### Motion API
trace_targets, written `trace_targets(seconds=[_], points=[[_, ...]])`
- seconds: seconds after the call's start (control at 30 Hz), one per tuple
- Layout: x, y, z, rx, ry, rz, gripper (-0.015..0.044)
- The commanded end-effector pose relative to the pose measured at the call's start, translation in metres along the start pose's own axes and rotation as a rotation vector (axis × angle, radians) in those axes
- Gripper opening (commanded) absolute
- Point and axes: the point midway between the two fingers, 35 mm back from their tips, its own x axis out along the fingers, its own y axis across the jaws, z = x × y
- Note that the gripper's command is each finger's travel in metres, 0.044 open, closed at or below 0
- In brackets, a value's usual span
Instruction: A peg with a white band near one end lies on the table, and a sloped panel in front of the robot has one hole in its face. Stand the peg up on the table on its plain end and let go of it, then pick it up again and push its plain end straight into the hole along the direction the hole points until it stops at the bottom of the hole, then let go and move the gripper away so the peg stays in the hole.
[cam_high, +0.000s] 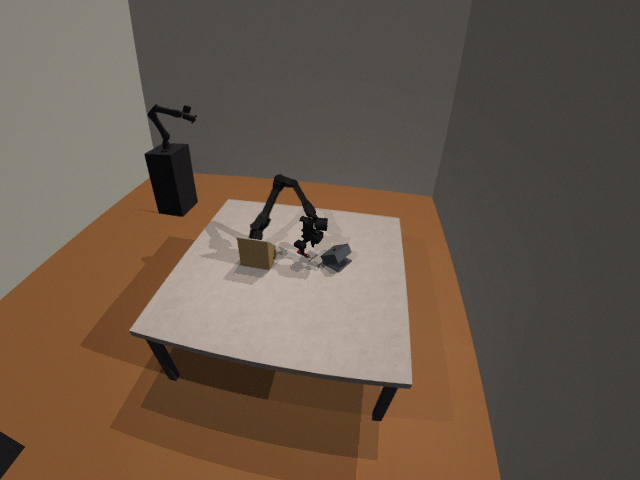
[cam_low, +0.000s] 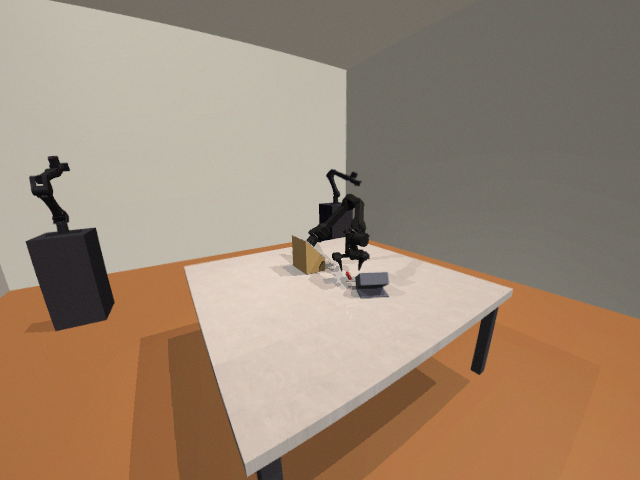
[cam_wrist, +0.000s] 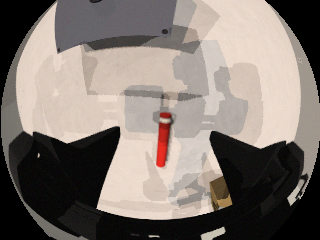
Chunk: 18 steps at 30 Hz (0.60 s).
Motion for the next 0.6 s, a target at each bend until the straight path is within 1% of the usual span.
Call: trace_targets(seconds=[0.0,0.57], points=[[0.008,-0.001,-0.001,0.006,0.008,0.0,0.044],[0.035,-0.001,-0.004,0.006,0.01,0.004,0.044]])
